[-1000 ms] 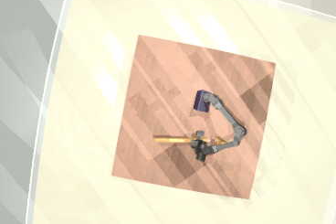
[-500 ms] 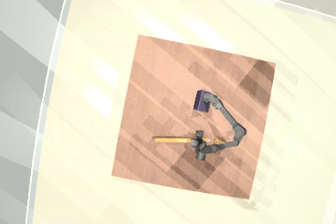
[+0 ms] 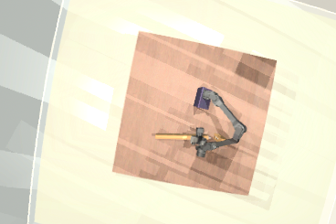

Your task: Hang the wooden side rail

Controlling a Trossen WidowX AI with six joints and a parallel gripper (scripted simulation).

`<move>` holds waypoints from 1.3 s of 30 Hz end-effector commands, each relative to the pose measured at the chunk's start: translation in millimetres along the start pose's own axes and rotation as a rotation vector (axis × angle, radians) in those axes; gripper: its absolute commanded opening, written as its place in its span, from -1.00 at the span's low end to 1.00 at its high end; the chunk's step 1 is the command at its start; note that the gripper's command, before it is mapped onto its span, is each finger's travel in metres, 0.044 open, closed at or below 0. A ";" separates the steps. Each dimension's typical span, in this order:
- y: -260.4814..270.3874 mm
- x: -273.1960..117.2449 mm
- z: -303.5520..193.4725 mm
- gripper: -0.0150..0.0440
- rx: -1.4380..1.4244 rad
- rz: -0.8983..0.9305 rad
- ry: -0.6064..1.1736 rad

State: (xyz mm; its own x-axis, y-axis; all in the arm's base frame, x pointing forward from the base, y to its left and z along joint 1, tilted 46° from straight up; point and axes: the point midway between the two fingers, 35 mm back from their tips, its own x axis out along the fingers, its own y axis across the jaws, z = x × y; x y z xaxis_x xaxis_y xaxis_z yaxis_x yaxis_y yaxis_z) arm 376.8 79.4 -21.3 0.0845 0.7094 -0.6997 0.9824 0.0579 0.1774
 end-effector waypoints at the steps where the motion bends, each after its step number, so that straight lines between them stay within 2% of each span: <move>1: -0.3 0.3 -0.6 -0.49 0.005 0.001 0.005; 23: -12.9 -0.1 -2.2 -0.49 0.193 0.000 0.005; 39: -19.8 0.0 -3.4 -0.49 0.196 0.000 0.005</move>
State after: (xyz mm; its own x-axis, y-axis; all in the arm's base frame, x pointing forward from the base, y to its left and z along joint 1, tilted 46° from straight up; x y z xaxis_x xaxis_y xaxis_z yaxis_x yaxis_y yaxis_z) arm 362.1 81.4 -21.0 0.0913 0.7094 -0.6988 0.9958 -0.0634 0.0657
